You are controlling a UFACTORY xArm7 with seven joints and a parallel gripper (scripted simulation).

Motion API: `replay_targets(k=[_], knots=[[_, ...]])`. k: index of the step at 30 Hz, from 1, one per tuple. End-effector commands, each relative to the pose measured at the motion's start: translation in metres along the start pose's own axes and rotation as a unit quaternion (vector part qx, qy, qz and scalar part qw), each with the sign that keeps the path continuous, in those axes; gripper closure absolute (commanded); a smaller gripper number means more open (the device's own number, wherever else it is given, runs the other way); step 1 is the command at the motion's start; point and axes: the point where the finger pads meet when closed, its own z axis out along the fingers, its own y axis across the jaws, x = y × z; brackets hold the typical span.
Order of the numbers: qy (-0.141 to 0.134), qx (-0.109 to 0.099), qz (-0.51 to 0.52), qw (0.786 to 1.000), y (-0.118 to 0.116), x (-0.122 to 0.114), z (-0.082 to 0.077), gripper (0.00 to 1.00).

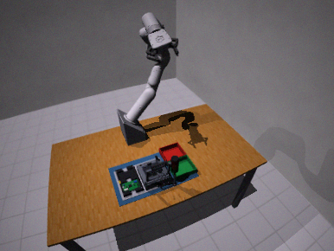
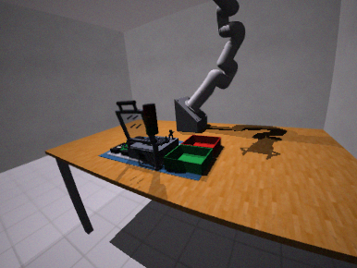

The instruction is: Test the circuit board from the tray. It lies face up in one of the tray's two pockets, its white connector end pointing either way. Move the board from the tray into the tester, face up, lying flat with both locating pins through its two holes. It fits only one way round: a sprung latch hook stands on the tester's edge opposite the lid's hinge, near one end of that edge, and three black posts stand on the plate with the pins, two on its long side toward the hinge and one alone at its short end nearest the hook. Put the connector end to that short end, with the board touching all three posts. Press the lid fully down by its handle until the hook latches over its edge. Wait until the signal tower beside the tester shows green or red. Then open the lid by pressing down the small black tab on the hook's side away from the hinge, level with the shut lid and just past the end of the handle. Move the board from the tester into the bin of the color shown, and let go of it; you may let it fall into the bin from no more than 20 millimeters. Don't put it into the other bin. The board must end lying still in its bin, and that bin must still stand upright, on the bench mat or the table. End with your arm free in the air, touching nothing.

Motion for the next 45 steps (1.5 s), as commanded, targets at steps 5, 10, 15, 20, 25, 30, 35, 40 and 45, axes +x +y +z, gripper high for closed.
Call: replay_targets(k=[5, 10, 15, 20, 25, 30, 35, 40, 45], knots=[[0.022, 0.010, 0.043, 0.999, -0.028, -0.005, 0.019, 0.00], [0.022, 0.010, 0.043, 0.999, -0.028, -0.005, 0.019, 0.00], [0.022, 0.010, 0.043, 0.999, -0.028, -0.005, 0.019, 0.00], [0.050, 0.030, 0.104, 0.993, -0.069, -0.005, 0.049, 0.00], [0.050, 0.030, 0.104, 0.993, -0.069, -0.005, 0.049, 0.00], [0.050, 0.030, 0.104, 0.993, -0.069, -0.005, 0.049, 0.00], [0.075, 0.050, 0.156, 0.984, -0.104, -0.001, 0.077, 0.00], [0.077, 0.053, 0.162, 0.982, -0.108, 0.000, 0.080, 0.00], [0.077, 0.053, 0.162, 0.982, -0.108, 0.000, 0.080, 0.00]])
